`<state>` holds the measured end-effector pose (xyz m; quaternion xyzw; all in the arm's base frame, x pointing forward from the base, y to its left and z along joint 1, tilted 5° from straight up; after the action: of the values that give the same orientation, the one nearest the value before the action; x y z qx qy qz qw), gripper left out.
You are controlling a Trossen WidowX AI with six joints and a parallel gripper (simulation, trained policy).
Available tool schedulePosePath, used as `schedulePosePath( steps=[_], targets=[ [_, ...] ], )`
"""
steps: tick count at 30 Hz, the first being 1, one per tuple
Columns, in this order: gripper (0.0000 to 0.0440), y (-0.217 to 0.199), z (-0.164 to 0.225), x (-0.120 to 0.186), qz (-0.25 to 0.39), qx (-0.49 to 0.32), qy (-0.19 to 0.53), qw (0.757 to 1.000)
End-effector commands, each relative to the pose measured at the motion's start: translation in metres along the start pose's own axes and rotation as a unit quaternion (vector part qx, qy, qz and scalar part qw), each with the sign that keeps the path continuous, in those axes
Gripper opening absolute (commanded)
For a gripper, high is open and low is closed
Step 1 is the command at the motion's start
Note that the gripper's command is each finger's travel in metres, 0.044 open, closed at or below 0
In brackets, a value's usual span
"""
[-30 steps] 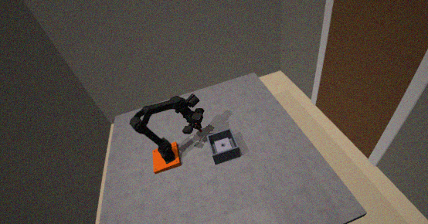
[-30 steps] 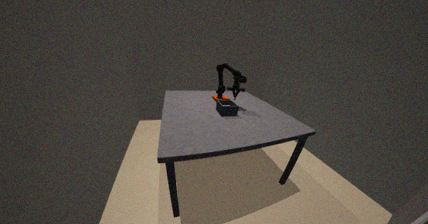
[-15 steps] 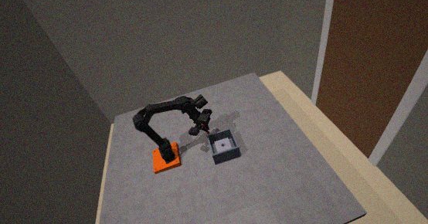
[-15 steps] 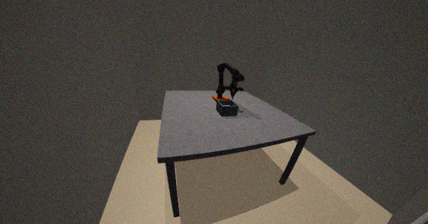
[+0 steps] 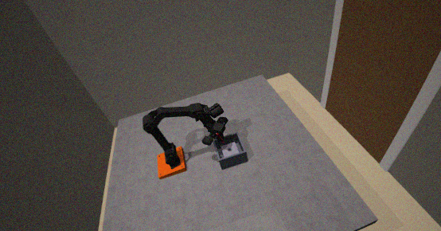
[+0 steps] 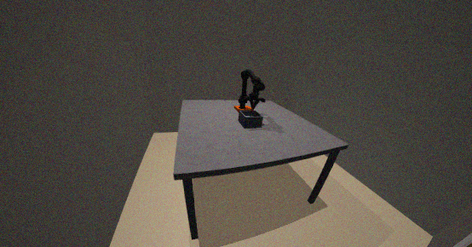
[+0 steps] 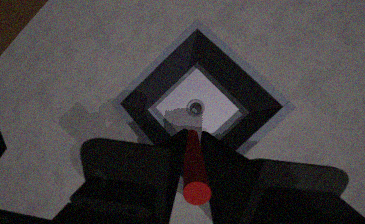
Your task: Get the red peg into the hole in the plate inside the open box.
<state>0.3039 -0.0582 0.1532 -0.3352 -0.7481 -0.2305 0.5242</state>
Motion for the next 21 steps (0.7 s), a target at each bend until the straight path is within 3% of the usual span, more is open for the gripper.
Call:
schedulePosePath(
  steps=[1,13,21],
  targets=[
    [0.0002,-0.001,-0.011,-0.005,-0.004,-0.006,-0.001,1.000],
    [0.0004,-0.006,-0.025,-0.041,0.000,-0.017,0.025,1.000],
    [0.0137,-0.009,-0.026,-0.065,0.016,0.007,0.047,0.999]
  ],
)
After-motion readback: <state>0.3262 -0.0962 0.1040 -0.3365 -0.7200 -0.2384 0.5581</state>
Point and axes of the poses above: the point midway between the two fingers, 35 mm back from their tips, its own x axis back along the fingers, its own y axis across the jaws, z = x × y, the point moved 4 cm from there along x, back along the fingers, and after that the axes turned 12 degrees about x, right-handed, at the moved point
